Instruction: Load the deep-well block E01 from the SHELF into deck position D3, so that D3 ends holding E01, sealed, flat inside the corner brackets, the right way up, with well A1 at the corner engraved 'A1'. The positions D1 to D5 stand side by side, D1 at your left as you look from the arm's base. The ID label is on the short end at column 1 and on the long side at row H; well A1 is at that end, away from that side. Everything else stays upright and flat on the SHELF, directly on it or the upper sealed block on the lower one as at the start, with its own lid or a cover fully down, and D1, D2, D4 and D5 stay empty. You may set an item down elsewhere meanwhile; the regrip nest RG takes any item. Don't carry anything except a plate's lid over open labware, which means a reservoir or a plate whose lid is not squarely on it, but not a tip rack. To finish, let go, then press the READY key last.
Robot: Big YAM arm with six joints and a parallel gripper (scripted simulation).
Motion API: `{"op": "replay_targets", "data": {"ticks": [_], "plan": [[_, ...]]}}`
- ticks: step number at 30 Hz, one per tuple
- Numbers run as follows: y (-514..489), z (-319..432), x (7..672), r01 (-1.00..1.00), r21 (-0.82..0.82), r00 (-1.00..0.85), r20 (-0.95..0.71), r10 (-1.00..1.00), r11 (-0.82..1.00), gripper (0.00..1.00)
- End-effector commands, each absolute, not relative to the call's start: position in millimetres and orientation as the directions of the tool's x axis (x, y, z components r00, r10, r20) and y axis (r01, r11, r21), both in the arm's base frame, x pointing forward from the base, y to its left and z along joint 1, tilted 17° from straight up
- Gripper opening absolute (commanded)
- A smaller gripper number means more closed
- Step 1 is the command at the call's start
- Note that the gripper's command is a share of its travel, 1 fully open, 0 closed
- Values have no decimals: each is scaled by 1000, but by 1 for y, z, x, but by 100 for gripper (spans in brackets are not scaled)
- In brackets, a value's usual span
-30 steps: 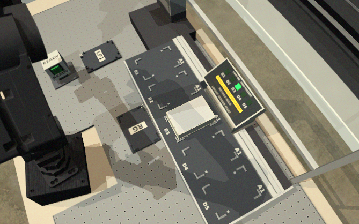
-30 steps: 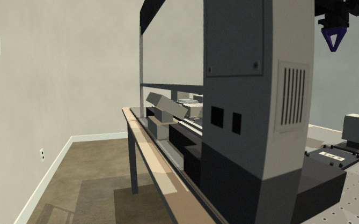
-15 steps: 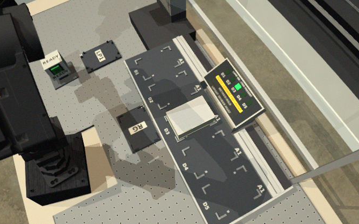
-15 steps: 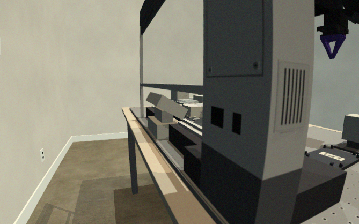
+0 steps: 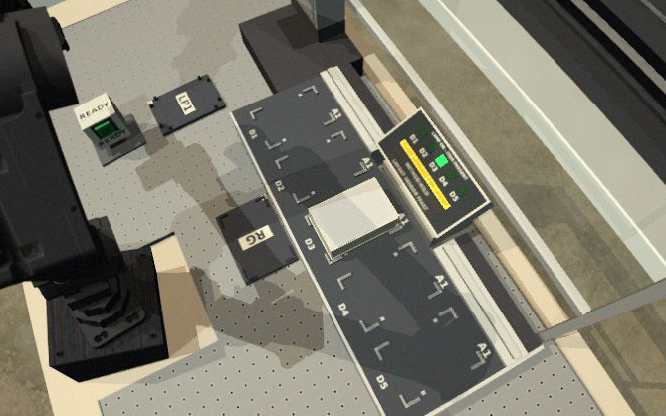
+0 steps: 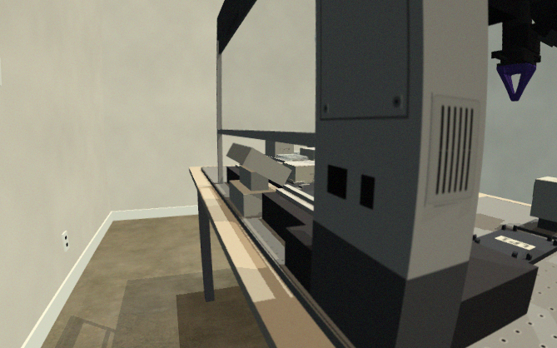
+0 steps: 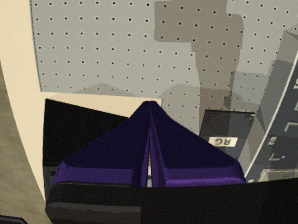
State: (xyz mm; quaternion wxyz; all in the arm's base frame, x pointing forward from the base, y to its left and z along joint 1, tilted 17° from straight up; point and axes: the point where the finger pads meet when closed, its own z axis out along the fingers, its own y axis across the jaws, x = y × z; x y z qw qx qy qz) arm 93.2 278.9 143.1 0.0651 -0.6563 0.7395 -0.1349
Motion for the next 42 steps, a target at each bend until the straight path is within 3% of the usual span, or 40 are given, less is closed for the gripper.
{"op": "replay_targets", "data": {"ticks": [1,42], "plan": [[284,139,97,-953,-287,-119,71,-990,94,0],[276,80,115,-953,-287,-123,72,-990,97,0]]}}
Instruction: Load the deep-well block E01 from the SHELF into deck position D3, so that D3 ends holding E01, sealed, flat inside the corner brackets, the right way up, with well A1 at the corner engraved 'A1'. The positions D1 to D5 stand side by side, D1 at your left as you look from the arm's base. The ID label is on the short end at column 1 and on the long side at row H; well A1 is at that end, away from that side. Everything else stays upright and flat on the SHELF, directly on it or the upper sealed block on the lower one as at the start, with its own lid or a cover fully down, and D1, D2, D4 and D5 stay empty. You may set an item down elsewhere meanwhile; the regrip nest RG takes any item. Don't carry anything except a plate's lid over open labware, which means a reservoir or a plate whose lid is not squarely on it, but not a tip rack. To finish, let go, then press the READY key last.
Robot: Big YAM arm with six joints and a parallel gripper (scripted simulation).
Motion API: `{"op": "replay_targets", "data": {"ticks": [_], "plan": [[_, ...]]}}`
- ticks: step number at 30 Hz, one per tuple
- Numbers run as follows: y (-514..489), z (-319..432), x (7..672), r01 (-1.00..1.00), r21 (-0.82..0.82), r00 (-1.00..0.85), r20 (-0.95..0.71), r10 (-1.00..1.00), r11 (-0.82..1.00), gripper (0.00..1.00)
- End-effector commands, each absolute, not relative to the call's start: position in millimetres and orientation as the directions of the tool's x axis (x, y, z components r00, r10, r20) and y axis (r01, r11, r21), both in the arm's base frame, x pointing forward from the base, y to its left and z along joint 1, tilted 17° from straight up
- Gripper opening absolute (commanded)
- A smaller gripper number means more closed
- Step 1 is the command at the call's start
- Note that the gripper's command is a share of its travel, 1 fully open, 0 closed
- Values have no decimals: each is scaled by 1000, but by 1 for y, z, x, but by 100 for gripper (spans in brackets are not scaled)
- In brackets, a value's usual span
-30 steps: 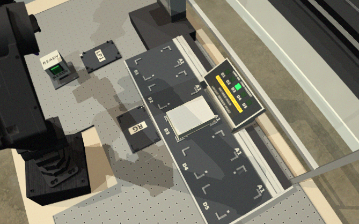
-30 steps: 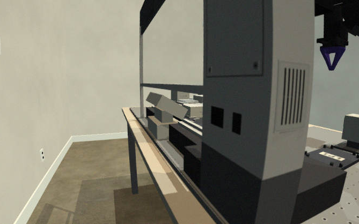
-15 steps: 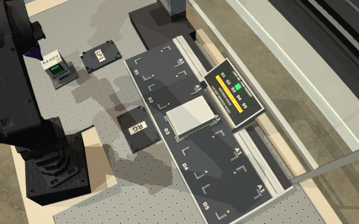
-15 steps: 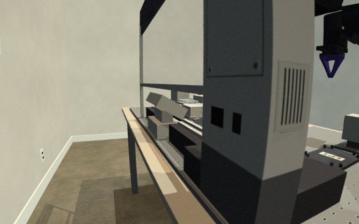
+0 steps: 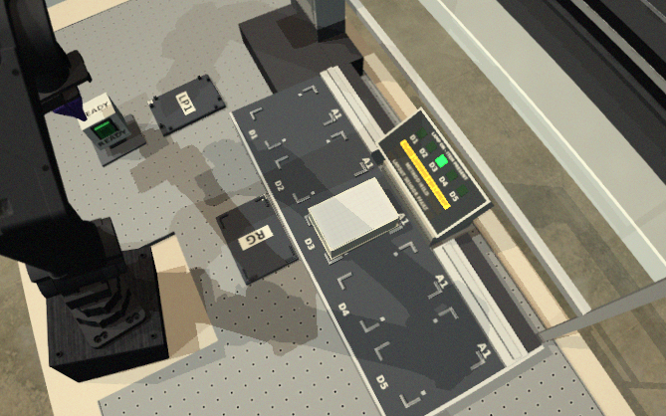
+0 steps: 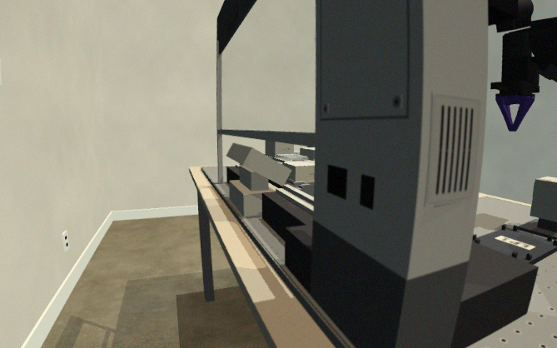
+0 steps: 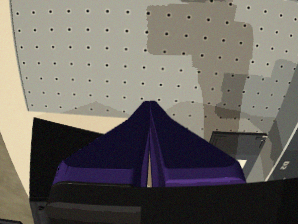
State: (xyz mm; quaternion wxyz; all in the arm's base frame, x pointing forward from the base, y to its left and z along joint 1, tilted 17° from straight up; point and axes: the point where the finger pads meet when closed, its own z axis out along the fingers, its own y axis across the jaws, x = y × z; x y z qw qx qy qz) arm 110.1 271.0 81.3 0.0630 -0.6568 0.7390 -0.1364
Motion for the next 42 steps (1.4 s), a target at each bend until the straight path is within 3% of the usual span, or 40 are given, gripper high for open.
{"op": "replay_targets", "data": {"ticks": [1,42], "plan": [[276,80,115,-953,-287,-123,72,-990,97,0],[269,22,132,-953,-287,-123,74,-990,97,0]]}}
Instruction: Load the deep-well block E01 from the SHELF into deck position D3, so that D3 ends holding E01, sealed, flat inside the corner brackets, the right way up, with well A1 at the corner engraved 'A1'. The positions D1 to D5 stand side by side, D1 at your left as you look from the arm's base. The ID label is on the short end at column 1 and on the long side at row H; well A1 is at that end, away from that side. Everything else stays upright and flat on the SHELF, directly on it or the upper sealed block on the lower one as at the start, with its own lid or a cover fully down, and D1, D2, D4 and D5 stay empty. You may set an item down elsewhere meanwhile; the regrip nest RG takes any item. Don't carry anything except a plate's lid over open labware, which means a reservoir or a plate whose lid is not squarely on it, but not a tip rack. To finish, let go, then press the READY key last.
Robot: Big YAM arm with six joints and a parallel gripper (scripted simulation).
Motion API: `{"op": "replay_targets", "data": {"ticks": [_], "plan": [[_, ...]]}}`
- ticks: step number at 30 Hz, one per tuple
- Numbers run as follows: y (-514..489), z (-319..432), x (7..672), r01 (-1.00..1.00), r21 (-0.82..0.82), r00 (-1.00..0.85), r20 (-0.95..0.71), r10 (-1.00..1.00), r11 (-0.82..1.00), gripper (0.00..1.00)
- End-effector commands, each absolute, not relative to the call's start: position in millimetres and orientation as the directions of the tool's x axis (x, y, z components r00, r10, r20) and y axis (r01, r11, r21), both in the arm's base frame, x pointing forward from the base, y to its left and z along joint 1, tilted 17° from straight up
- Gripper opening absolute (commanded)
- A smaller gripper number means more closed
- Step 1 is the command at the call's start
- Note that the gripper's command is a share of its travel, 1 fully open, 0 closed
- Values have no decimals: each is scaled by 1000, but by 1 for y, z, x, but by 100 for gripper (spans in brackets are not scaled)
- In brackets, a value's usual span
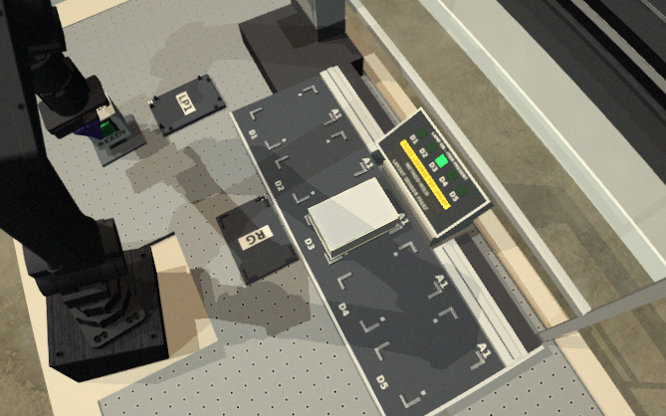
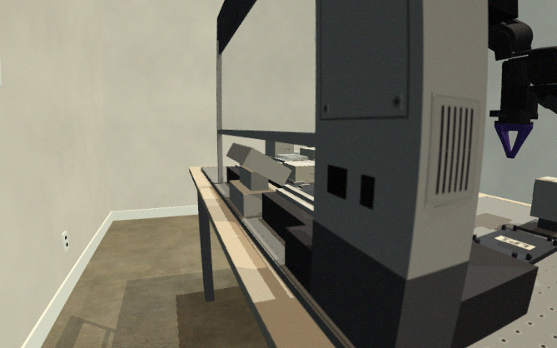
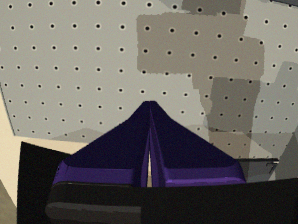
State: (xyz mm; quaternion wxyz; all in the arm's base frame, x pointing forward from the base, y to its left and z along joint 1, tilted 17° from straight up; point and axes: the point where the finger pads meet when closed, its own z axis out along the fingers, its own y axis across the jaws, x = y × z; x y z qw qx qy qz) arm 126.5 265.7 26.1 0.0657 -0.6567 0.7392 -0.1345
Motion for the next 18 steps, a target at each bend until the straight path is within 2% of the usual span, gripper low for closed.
{"op": "replay_targets", "data": {"ticks": [1,12,18], "plan": [[268,21,132,-953,-287,-123,74,-990,97,0],[285,15,137,-951,-294,-110,40,-993,93,0],[265,-4,139,-953,-287,-123,75,-990,97,0]]}}
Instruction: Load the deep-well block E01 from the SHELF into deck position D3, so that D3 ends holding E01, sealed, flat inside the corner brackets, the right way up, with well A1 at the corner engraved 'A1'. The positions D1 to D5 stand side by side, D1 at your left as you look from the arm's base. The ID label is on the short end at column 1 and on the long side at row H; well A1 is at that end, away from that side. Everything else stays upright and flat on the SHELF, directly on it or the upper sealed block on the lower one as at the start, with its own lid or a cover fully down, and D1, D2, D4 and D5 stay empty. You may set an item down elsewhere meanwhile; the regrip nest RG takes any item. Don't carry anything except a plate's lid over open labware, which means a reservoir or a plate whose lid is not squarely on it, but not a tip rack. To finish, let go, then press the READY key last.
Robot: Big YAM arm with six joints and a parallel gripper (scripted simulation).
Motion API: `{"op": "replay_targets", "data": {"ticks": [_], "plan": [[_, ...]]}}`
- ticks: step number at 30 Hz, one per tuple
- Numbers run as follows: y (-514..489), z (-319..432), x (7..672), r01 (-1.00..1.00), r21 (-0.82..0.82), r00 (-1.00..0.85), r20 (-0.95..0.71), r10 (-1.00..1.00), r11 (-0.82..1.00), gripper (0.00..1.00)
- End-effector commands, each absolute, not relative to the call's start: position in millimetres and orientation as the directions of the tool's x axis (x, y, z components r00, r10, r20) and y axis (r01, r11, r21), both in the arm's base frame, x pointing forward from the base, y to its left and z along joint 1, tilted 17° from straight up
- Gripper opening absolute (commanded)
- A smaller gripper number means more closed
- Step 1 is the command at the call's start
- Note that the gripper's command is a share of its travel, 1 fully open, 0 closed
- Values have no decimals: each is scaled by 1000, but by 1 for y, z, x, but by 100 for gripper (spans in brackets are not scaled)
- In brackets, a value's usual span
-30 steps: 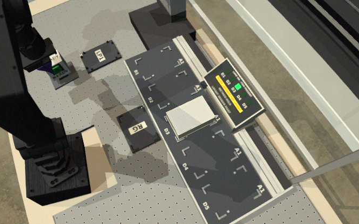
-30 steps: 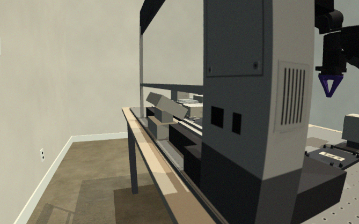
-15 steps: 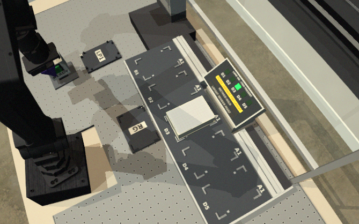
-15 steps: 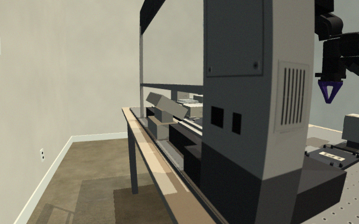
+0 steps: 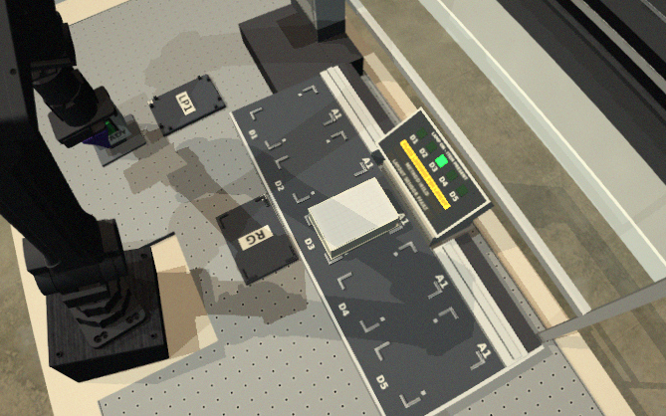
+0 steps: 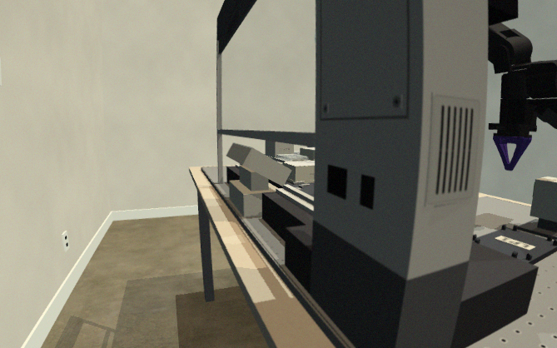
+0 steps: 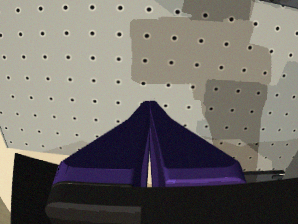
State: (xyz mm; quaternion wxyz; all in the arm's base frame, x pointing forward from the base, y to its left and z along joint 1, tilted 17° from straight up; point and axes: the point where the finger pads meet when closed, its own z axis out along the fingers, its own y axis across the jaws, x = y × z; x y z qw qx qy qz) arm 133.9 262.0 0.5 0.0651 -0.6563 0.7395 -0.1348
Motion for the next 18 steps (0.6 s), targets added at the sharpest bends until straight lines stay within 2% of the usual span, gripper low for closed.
{"op": "replay_targets", "data": {"ticks": [1,11,18], "plan": [[265,-5,139,-953,-287,-123,75,-990,96,0],[283,-9,145,-951,-295,-109,40,-993,93,0],[261,-29,146,-953,-287,-123,76,-990,96,0]]}}
